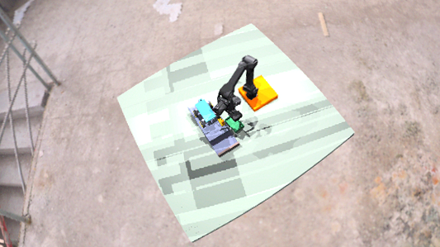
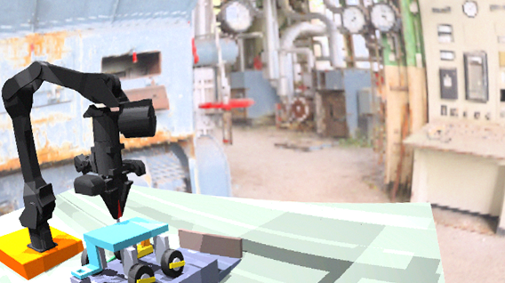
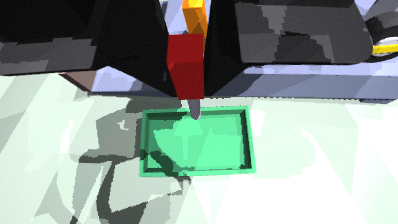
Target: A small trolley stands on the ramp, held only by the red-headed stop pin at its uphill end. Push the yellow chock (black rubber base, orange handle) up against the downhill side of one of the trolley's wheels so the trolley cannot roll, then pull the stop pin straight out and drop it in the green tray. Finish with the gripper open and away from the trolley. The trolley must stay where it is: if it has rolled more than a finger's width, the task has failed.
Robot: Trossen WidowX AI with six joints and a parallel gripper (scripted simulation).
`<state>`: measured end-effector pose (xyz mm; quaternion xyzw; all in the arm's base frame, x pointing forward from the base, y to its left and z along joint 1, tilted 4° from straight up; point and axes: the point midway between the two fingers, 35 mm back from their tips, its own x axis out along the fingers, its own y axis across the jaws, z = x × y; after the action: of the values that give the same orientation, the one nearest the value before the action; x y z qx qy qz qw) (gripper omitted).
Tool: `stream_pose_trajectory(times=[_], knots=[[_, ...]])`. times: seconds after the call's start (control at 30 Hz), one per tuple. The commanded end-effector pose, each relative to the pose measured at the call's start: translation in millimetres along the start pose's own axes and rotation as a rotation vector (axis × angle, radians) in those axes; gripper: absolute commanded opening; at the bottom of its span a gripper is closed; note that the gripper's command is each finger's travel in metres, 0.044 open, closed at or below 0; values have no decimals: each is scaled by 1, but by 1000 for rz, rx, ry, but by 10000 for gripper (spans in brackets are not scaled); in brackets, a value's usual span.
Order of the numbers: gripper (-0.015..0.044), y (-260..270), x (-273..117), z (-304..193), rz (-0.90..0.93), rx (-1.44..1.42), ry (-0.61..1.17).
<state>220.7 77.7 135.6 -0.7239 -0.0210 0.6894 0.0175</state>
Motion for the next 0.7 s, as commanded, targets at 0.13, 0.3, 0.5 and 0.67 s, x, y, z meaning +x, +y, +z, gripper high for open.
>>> stream_pose_trajectory(times=[0.13, 0.3, 0.5, 0.67], knots=[[0, -1, 6, 9, -15, -29, 3], [0, -4, 17, 8, -108, -28, 0], [0, -12, 38, 8, -181, -28, 3], [0, -21, 53, 8, -186, -28, 3]])
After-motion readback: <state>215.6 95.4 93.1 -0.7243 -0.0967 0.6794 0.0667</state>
